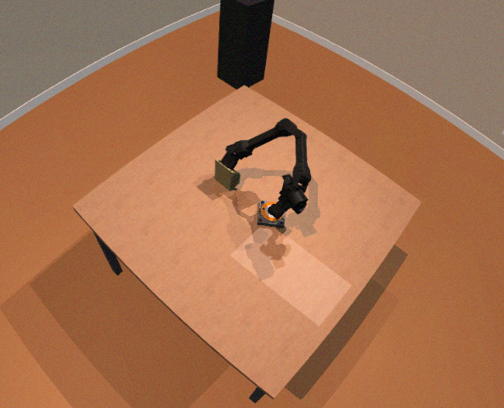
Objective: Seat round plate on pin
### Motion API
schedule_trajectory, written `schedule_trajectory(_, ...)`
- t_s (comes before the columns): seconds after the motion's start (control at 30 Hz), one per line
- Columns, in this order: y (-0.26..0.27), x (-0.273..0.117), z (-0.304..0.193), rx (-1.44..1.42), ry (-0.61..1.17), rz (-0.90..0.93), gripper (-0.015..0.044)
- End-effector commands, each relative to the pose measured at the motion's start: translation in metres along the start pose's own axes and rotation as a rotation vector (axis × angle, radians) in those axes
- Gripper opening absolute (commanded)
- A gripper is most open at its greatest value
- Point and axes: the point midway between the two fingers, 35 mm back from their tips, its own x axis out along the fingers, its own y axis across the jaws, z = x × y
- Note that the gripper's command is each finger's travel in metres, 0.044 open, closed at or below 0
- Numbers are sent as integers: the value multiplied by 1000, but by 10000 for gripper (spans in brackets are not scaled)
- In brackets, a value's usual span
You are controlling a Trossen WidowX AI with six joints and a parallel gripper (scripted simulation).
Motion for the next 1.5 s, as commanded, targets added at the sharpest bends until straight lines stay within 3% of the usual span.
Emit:
schedule_trajectory(0.0, -1, 19, -3, 11, 15, 2, 0)
schedule_trajectory(0.2, -3, 47, -4, 11, 15, 4, 0)
schedule_trajectory(1.47, -39, 48, -27, 11, 15, 3, 0)
